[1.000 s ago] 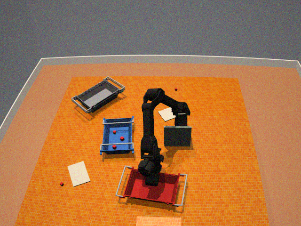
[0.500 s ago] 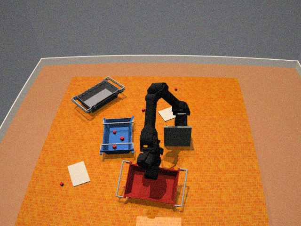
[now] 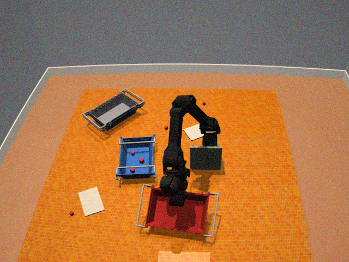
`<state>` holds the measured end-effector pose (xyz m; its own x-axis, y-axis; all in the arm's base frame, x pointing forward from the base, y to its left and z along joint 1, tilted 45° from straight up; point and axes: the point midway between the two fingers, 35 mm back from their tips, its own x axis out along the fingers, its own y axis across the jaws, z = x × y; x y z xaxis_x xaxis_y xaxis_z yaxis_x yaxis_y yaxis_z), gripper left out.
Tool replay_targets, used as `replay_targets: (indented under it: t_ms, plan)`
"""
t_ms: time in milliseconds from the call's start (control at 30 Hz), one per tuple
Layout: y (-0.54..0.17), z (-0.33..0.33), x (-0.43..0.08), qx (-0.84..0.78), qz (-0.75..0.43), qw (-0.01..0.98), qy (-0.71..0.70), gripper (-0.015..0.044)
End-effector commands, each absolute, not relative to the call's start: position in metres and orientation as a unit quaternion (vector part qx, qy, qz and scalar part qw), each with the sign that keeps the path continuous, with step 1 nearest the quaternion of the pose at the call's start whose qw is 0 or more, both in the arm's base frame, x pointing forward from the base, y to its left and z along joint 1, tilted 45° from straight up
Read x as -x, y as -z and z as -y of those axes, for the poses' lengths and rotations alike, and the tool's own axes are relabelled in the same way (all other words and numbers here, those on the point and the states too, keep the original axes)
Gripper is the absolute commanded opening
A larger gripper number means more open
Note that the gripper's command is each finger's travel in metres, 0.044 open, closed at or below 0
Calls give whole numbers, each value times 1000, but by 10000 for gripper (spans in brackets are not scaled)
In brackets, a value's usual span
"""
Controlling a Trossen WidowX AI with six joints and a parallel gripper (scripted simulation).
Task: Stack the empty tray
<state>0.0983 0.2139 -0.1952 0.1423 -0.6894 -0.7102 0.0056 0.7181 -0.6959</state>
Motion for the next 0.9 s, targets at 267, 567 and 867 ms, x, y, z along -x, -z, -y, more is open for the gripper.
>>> replay_targets:
  t_ms: [267,567,867]
  plan:
    - [179,-250,-98,270,-609,706,241,0]
    - [155,-287,-96,270,-609,706,240,0]
    - [137,-306,-92,270,-609,706,240,0]
